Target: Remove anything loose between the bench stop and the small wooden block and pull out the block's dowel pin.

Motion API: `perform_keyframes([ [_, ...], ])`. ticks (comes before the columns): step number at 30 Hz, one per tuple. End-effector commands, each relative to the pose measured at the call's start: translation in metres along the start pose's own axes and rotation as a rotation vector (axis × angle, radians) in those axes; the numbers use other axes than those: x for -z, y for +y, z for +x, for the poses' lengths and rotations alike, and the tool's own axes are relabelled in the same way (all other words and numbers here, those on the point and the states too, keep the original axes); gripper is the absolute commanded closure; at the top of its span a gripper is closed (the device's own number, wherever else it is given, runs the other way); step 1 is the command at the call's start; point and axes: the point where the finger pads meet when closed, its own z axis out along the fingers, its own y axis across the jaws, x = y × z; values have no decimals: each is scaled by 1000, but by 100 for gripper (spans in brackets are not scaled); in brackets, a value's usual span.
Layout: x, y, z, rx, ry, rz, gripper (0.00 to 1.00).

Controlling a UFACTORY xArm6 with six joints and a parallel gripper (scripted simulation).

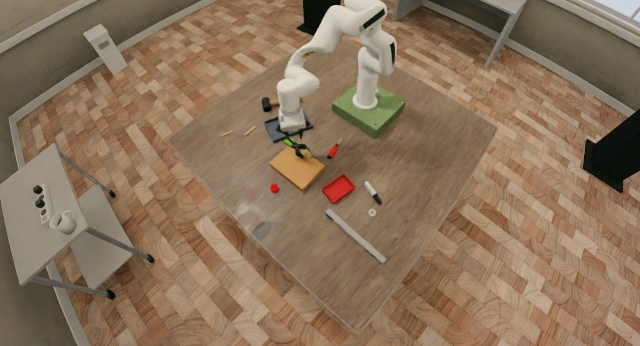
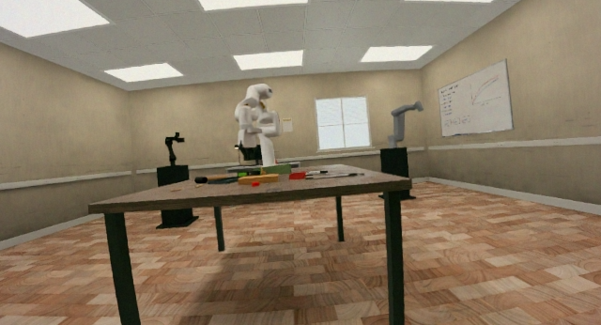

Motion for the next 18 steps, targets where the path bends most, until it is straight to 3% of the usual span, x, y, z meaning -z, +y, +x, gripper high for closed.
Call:
perform_keyframes([
  [1,3,-4,10,-160,-8,-13,50],
  [18,7,-25,37,-657,-4,-14,50],
])
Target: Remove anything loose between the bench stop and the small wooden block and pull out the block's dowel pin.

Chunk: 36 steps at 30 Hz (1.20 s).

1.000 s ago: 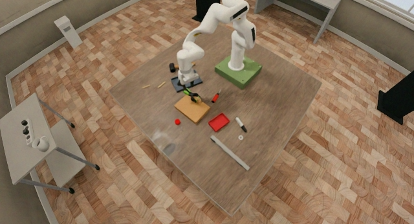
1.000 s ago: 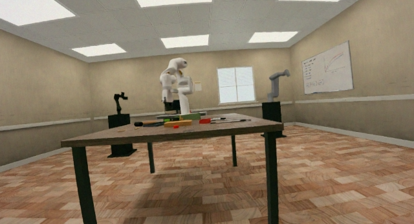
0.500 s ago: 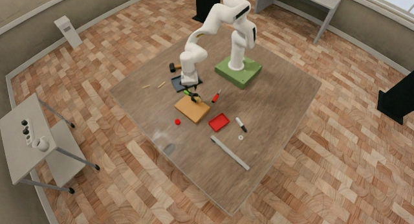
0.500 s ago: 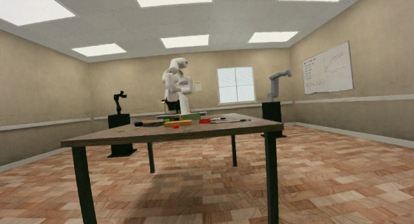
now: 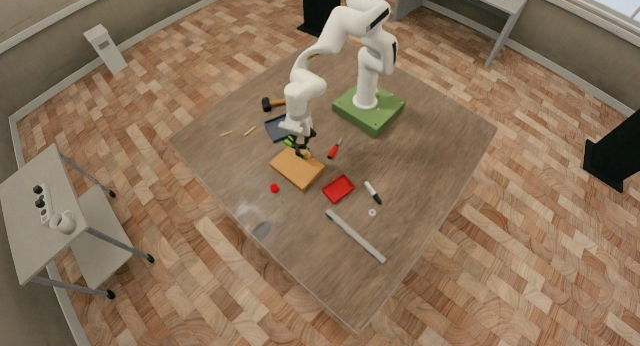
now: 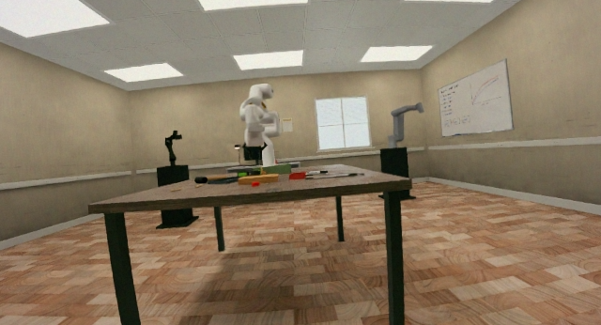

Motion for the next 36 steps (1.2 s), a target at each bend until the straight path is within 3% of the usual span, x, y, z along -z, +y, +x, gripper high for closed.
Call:
perform_keyframes([
  [1,3,-7,5,-123,1,-14,50],
  [15,5,-20,9,-324,2,-14,50],
  [28,5,-22,10,-358,3,-14,50],
  [29,5,-22,10,-358,3,-14,72],
  [36,5,-22,10,-358,3,-14,72],
])
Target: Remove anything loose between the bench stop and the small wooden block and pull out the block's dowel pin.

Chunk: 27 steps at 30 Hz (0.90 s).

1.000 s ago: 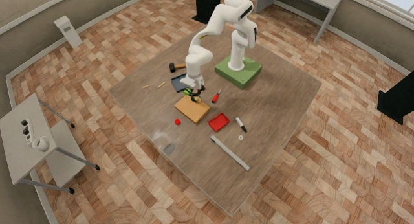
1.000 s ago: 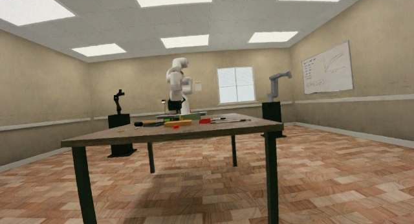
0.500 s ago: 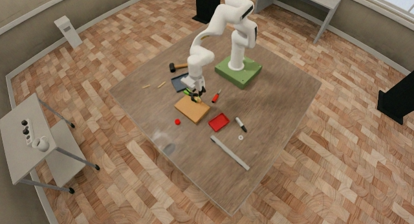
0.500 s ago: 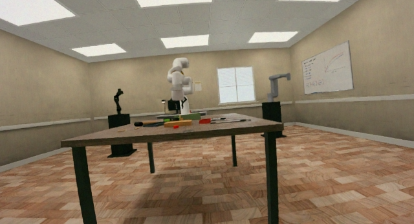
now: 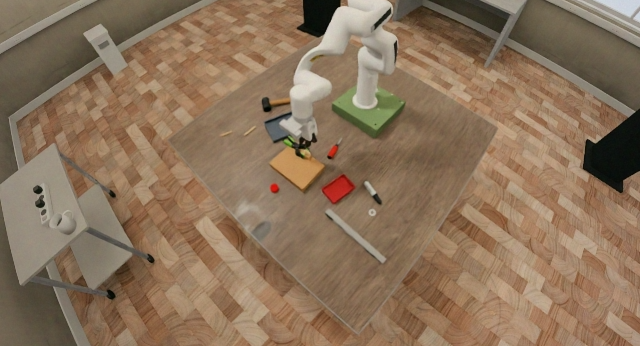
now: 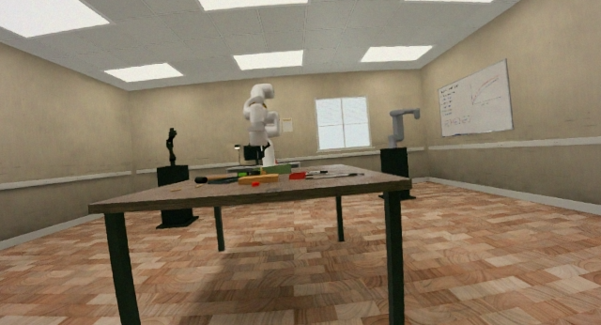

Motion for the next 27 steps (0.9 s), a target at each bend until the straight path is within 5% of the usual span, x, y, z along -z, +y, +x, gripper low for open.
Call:
perform_keyframes([
  [1,2,0,2,0,7,0,72],
  [27,-8,0,2,-1,6,-1,72],
])
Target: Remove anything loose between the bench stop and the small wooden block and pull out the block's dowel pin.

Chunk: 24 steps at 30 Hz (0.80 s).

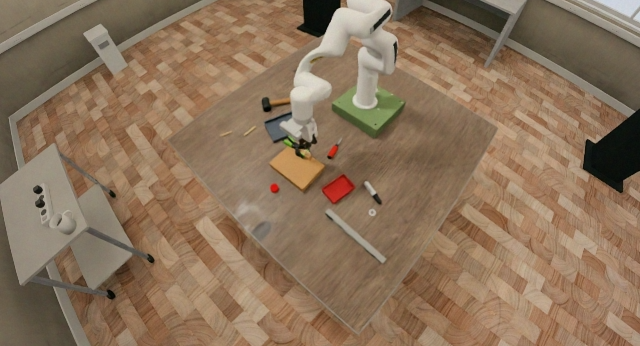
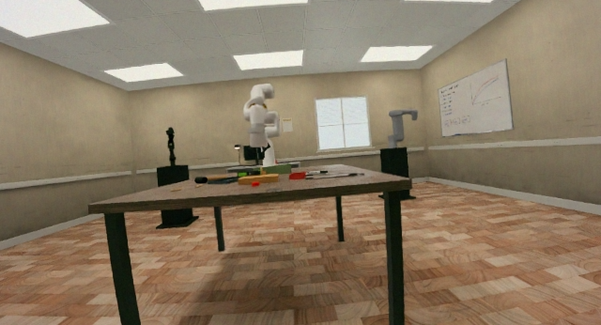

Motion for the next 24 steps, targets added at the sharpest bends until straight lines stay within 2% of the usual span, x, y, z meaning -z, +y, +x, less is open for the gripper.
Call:
perform_keyframes([
  [1,-1,0,2,0,7,0,72],
  [24,-24,-1,2,0,7,0,72],
])
